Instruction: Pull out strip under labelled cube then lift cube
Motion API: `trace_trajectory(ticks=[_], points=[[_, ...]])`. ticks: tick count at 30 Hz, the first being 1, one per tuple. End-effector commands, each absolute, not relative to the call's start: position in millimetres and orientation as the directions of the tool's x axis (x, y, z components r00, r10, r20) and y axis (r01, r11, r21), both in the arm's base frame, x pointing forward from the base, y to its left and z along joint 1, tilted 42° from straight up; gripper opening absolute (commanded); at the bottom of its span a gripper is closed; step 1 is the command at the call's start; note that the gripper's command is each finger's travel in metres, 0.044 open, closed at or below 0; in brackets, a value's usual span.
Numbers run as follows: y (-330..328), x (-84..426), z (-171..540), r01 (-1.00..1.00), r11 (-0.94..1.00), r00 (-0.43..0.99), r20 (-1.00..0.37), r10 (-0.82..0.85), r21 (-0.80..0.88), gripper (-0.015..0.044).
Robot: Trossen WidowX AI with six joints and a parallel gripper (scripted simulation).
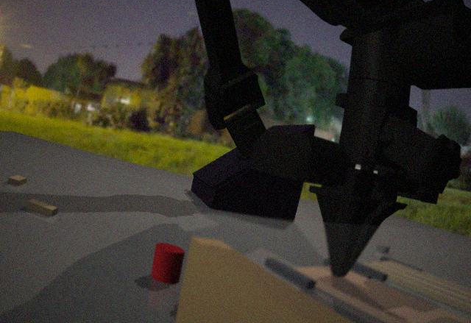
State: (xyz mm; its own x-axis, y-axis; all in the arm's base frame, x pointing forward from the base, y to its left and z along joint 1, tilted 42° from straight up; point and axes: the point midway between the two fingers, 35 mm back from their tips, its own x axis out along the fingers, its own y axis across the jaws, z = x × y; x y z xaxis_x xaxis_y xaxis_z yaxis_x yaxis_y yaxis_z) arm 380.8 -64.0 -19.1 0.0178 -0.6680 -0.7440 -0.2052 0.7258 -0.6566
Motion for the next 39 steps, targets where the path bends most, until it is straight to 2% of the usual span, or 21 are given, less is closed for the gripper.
trace_trajectory(ticks=[1, 39], points=[[-65.2, 380.7, -19.3, -0.208, 0.722, 0.018, -0.740, -0.672, -0.660, 0.0000], [-67.2, 381.9, -21.9, -0.208, 0.722, 0.018, -0.740, -0.672, -0.660, 0.0000]])
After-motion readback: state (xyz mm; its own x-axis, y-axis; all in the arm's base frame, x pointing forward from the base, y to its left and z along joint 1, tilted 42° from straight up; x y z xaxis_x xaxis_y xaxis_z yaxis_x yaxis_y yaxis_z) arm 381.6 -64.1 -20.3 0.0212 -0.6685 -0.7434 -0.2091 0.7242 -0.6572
